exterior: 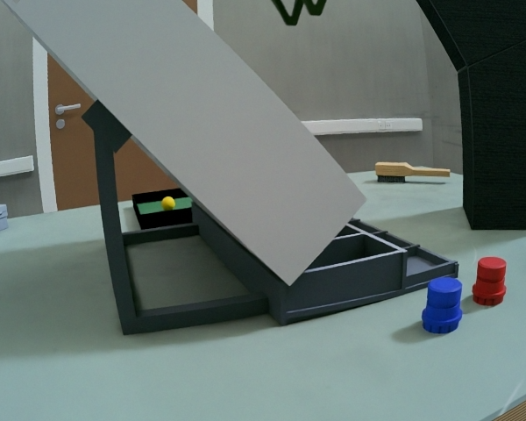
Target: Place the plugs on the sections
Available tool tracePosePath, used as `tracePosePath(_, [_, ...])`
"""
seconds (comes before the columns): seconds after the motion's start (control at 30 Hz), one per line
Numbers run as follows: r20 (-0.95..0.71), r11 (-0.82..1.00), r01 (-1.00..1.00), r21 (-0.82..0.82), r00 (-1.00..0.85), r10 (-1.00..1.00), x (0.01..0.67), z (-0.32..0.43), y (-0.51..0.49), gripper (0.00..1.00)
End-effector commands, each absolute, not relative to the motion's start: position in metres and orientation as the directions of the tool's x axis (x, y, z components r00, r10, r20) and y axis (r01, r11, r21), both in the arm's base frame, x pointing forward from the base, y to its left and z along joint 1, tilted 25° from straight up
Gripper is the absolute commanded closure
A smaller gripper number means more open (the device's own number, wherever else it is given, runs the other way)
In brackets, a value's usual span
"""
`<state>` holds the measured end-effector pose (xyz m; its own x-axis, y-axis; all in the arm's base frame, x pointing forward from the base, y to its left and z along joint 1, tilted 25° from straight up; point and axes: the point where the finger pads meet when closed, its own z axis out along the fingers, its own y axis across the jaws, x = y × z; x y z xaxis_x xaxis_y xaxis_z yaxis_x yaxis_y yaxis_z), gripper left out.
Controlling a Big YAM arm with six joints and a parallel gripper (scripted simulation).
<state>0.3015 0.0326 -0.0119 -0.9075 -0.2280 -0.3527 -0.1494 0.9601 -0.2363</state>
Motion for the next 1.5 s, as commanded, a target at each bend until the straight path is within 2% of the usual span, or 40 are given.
tracePosePath(0.0, [-0.352, 0.957, -0.144, -0.251, -0.907, -0.229, 0.311, -0.022, 0.001, 0.20])
tracePosePath(0.37, [-0.352, 0.957, -0.144, -0.251, -0.907, -0.229, 0.338, -0.058, -0.099, 0.20])
tracePosePath(1.0, [-0.340, 0.957, -0.140, -0.254, -0.913, -0.224, 0.346, -0.071, -0.136, 0.20])
tracePosePath(1.47, [-0.343, 0.961, -0.127, -0.244, -0.916, -0.208, 0.404, -0.057, -0.253, 0.20])
